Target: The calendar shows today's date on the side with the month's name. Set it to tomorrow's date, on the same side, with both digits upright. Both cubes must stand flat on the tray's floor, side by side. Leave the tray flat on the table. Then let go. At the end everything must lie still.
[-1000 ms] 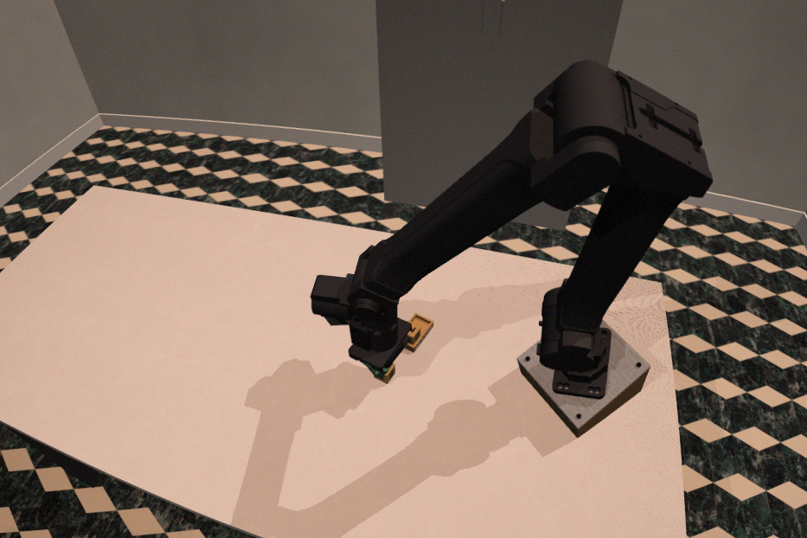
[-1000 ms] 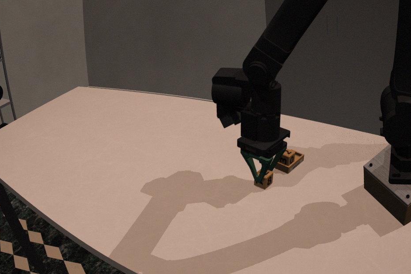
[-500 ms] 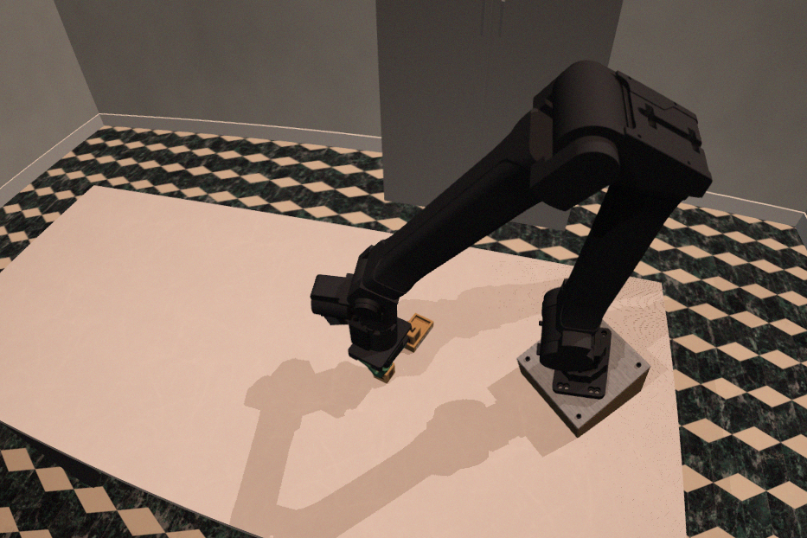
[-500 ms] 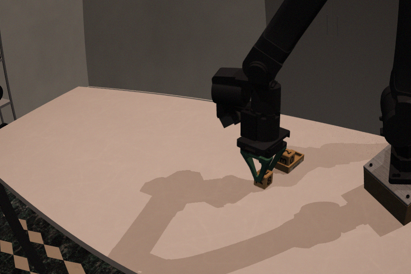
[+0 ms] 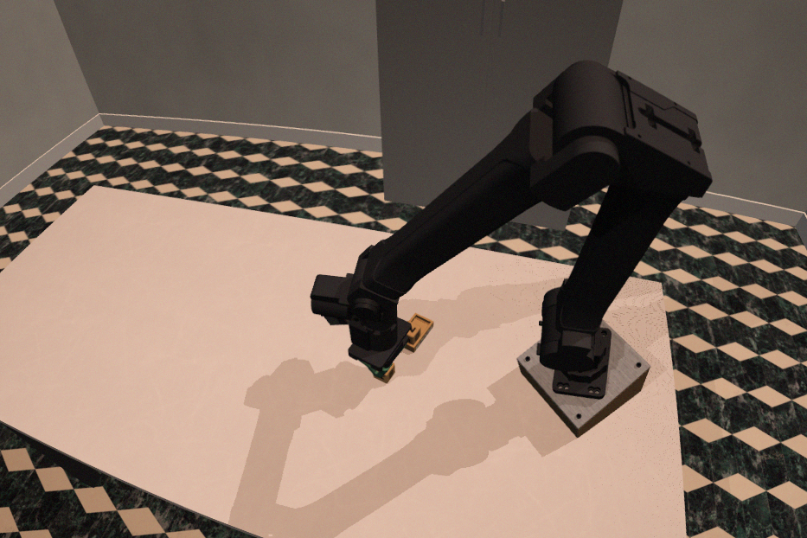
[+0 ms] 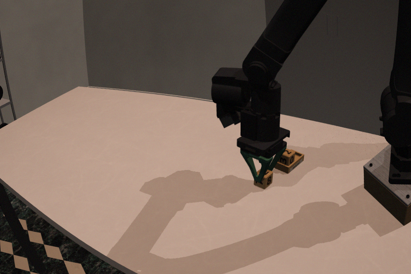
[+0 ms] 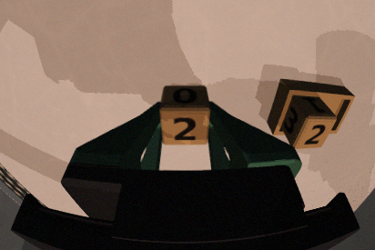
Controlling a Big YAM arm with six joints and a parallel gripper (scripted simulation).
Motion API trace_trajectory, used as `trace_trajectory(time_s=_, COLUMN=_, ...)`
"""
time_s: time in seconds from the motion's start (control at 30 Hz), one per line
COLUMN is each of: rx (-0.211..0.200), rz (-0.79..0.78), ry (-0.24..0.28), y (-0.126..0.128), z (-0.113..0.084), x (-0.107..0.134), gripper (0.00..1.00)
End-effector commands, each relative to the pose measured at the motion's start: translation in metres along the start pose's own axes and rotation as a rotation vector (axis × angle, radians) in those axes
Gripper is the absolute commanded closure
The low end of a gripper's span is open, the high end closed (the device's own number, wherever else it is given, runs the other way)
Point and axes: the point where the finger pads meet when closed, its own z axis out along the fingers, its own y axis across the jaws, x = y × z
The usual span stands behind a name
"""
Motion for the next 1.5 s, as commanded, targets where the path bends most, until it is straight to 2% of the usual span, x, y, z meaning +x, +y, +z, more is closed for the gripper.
trace_trajectory(time_s=0.0, rx=-0.002, rz=0.003, ry=-0.015, y=-0.0011, z=-0.0022, x=-0.016, gripper=0.74)
trace_trajectory(time_s=1.47, rx=0.001, rz=0.012, ry=-0.007, y=-0.0046, z=0.0, x=-0.0105, gripper=0.74)
